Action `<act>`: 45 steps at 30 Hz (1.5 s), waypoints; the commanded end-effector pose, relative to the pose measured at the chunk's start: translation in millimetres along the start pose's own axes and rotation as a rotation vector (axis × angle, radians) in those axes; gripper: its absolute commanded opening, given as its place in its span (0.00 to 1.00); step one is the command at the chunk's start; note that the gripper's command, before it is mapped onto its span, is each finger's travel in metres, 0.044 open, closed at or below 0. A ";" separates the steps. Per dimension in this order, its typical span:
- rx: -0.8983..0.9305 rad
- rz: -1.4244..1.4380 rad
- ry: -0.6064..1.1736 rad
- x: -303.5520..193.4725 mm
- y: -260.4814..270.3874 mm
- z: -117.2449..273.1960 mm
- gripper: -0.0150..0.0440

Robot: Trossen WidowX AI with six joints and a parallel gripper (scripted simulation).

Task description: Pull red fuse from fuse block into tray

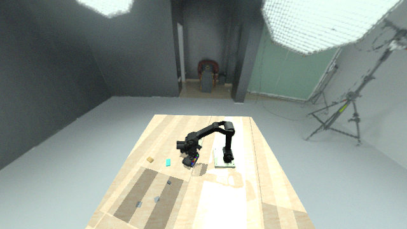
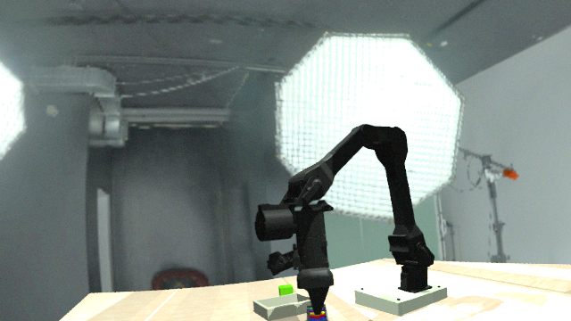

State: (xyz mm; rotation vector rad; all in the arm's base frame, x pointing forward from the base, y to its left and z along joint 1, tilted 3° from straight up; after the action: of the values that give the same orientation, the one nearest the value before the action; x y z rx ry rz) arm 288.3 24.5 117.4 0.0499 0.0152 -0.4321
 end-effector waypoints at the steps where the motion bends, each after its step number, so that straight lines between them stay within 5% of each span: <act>1: -0.003 -0.003 -0.002 0.2 -0.3 -0.4 0.38; 21: -0.003 -0.003 -0.002 0.2 -0.4 -10.5 0.38; 32: 0.000 0.000 -0.001 0.3 0.0 -9.5 0.25; 45: 0.000 0.000 -0.001 0.6 0.2 -4.9 0.25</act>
State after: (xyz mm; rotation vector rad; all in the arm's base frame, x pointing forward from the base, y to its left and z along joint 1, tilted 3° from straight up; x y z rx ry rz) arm 288.5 24.8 110.6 0.0497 0.0155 -0.4322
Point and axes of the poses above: the point midway between the two fingers, 35 mm back from their tips, its own z axis back along the fingers, its own y axis across the jaws, x = y × z, the point moved 7 cm from there along z, back along the fingers, and after that the axes turned 1 degree about -z, right-handed, at the moved point
